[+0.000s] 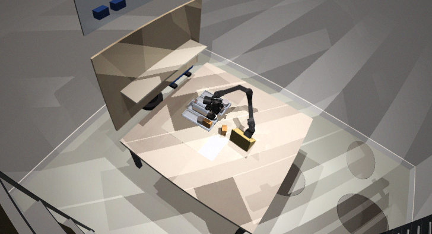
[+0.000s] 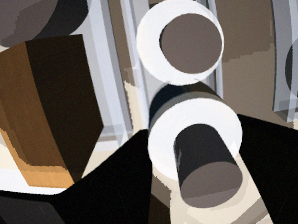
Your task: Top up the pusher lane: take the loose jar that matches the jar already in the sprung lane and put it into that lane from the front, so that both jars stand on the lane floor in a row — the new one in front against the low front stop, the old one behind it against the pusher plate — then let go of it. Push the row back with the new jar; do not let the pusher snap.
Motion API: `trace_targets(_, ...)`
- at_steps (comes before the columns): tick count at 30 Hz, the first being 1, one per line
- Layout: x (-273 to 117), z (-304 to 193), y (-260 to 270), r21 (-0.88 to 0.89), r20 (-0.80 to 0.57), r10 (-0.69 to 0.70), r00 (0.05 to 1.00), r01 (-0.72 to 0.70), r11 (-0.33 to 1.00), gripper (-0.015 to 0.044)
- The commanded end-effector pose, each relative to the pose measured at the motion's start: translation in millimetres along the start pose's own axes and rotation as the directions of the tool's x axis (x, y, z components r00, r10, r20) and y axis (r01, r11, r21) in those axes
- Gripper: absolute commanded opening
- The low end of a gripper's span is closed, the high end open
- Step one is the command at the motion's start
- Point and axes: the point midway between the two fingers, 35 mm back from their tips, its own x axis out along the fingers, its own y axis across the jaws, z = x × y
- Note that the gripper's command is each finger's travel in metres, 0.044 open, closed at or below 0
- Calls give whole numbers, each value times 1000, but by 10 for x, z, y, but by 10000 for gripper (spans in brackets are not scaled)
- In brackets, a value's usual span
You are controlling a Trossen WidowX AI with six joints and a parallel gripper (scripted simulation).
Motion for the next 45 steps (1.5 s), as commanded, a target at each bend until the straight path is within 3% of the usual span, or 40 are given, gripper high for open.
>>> trace_targets(1,-25,70,-17,17,24,-4,1000,4,1000,0)
trace_targets(45,46,102,-18,17,25,-4,1000,4,1000,0)
